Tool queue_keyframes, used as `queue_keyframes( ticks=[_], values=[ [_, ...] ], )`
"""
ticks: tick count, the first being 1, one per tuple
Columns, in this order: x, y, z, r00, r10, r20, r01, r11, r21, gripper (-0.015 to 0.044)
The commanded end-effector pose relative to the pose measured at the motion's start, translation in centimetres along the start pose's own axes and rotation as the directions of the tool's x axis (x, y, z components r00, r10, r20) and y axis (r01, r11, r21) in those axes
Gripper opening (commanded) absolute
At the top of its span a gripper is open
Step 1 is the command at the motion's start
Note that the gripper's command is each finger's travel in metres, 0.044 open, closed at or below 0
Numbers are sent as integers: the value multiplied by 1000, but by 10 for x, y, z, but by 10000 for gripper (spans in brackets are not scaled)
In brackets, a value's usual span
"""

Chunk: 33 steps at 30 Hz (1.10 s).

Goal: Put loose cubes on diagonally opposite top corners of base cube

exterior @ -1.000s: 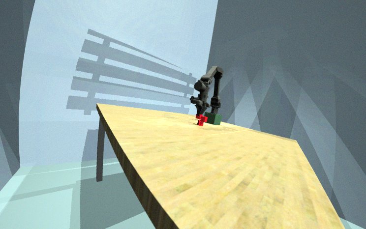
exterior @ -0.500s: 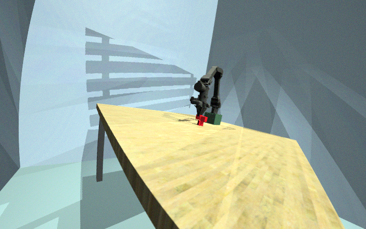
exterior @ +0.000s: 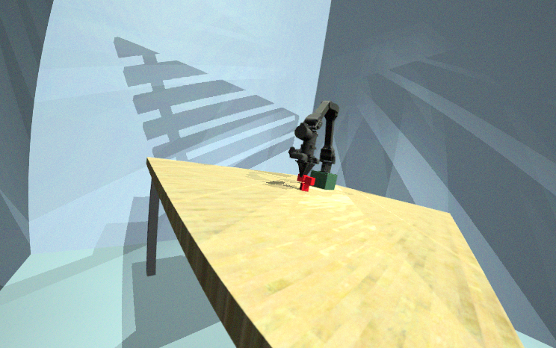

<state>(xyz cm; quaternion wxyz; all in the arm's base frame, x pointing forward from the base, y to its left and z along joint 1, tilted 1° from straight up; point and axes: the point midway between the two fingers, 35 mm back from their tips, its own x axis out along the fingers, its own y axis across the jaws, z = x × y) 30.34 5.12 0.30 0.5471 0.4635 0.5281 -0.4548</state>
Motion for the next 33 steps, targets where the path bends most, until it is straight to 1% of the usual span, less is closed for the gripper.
queue_keyframes(
  ticks=[1,27,31,33],
  values=[
    [3,-2,-1,1000,-7,-5,7,1000,-5,105],
    [3,-2,-1,1000,-7,-5,7,1000,-5,105],
    [3,-2,-1,1000,-7,-5,7,1000,-5,205],
    [3,-2,-1,1000,-7,-5,7,1000,-5,205]
  ],
)
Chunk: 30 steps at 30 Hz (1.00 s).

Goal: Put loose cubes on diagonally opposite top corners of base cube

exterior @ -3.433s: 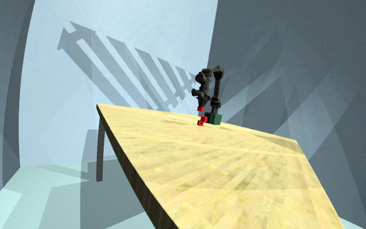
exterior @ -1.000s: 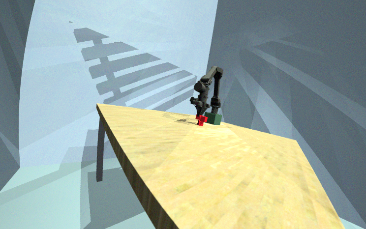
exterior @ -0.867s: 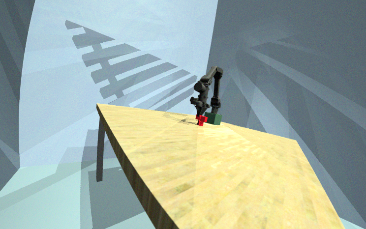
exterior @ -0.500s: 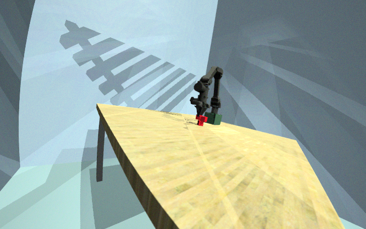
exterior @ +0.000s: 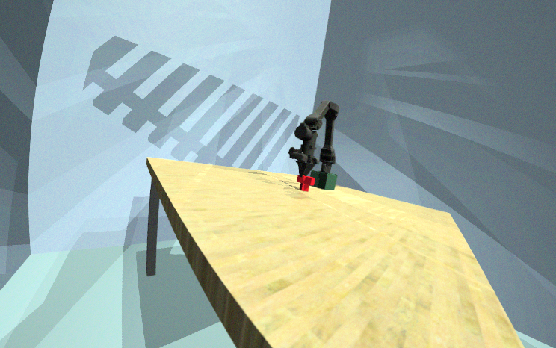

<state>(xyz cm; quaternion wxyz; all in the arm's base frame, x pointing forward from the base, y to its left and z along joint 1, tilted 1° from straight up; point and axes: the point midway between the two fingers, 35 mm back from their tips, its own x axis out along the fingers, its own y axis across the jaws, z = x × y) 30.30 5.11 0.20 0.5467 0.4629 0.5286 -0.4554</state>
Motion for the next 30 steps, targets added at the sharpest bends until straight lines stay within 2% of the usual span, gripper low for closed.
queue_keyframes(
  ticks=[1,30],
  values=[
    [2,-1,-1,1000,-5,-5,5,1000,-5,205],
    [-25,0,0,1000,0,0,0,1000,0,205]
  ],
)
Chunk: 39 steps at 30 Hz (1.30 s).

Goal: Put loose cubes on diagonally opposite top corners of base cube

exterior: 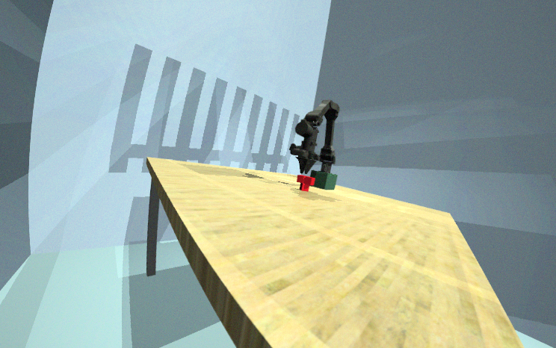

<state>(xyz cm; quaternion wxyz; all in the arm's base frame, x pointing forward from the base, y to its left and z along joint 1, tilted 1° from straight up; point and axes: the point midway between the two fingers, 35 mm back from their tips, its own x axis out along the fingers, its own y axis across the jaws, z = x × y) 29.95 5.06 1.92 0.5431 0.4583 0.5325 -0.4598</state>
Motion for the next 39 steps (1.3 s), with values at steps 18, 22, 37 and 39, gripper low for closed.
queue_keyframes(
  ticks=[18,22,37,39],
  values=[
    [-21,3,0,1000,17,0,-17,1000,1,205],
    [-24,3,0,1000,17,0,-17,1000,1,205],
    [-35,3,0,1000,17,0,-17,1000,1,205],
    [-37,3,0,1000,17,0,-17,1000,1,205]
  ],
)
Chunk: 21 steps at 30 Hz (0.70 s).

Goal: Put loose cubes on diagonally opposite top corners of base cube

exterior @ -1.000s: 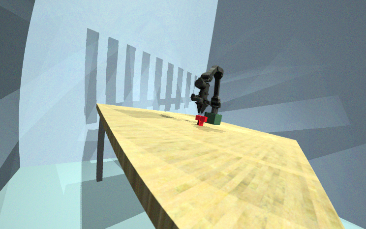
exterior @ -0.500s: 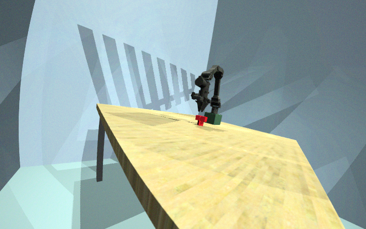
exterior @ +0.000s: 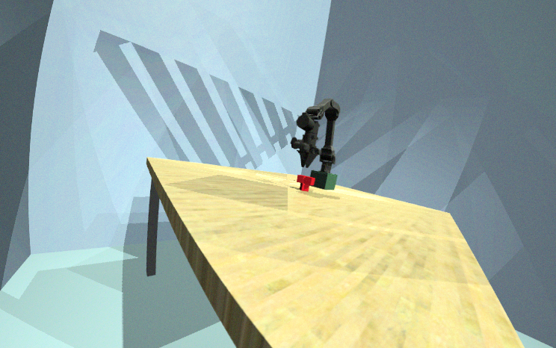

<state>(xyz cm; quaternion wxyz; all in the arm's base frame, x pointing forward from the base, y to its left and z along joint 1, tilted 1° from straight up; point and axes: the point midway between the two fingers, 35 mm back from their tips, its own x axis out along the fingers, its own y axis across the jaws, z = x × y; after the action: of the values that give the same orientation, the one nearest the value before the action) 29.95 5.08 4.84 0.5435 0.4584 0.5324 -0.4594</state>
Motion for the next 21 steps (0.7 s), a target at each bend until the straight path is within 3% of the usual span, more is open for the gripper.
queue_keyframes(
  ticks=[1,21],
  values=[
    [-8,3,0,1000,16,0,-16,1000,1,205],
    [-17,3,0,1000,16,0,-16,1000,1,205]
  ],
)
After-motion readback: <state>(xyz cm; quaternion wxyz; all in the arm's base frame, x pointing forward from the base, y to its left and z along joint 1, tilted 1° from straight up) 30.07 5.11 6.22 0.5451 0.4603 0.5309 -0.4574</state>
